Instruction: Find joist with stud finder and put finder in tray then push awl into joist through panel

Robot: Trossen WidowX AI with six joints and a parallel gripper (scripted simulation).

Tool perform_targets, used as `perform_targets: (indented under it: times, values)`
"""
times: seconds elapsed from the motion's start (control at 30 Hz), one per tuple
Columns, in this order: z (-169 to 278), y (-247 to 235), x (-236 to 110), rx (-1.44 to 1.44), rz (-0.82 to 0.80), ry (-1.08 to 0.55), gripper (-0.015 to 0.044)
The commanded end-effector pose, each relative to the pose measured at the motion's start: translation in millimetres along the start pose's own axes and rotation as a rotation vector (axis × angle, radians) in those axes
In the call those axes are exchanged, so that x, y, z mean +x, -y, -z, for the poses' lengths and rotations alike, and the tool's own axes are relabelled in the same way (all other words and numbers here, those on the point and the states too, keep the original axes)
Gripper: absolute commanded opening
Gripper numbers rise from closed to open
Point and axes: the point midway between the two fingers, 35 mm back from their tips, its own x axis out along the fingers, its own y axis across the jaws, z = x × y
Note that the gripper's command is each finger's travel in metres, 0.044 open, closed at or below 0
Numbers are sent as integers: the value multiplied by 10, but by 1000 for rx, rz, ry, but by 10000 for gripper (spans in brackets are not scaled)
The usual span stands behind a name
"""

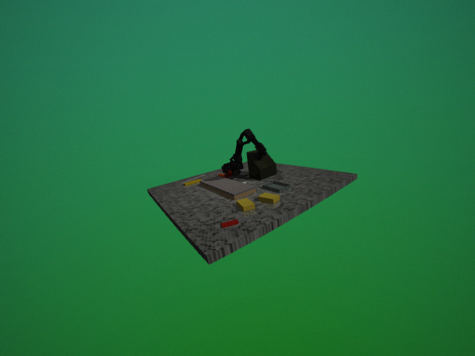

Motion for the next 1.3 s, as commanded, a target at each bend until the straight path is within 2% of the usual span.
perform_targets:
  times: [0.0,0.17,0.63,0.67,1.27]
  values:
    - [-51,19,27,7,4,-1,0]
    - [-97,14,49,7,2,2,0]
    - [-151,-5,43,0,-2,5,367]
    - [-158,-5,37,0,-2,5,378]
    - [-174,-7,23,0,-3,5,378]
